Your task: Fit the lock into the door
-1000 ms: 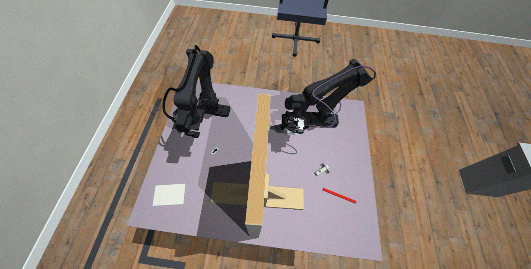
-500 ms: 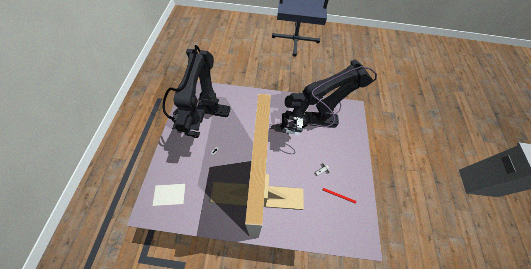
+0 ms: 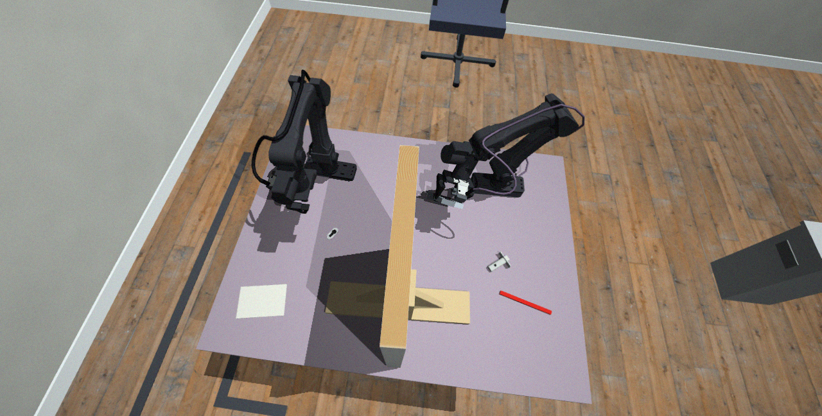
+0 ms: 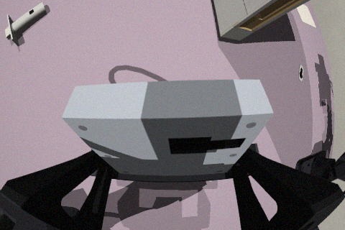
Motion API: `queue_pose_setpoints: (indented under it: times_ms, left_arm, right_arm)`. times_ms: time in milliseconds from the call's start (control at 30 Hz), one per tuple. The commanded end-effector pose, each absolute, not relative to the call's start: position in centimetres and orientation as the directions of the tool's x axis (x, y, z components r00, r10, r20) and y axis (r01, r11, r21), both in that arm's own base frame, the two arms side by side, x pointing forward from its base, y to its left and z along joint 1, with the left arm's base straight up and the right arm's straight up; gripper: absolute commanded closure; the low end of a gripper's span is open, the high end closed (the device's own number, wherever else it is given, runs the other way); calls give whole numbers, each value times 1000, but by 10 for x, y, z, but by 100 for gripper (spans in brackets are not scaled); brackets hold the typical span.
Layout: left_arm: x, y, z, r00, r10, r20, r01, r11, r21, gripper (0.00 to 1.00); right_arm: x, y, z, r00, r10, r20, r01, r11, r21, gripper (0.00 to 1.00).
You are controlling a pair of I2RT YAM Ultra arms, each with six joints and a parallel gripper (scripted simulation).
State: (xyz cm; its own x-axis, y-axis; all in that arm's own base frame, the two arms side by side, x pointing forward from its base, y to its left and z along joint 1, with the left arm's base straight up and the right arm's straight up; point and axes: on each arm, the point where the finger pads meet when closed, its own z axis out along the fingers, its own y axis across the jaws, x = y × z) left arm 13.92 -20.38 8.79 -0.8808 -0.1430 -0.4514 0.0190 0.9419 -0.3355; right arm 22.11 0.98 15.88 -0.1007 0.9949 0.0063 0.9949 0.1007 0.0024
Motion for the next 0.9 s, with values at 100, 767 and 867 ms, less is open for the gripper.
queue_pose_setpoints:
  times_ms: [100,767,867]
  left_arm:
    - [149,-212,103,-834,-146,-532,78,924,-375,23]
    - [149,-216,112,-769,-68,-635,192,924,-331,23]
    - [149,-214,109,-759,-48,-650,209,927,-313,23]
  right_arm:
    - [220,10,162,-100,995,0,995,100,6,0]
    - [220,10,162,-100,995,0,995,100,6,0]
    - [220,10,162,-100,995,0,995,100,6,0]
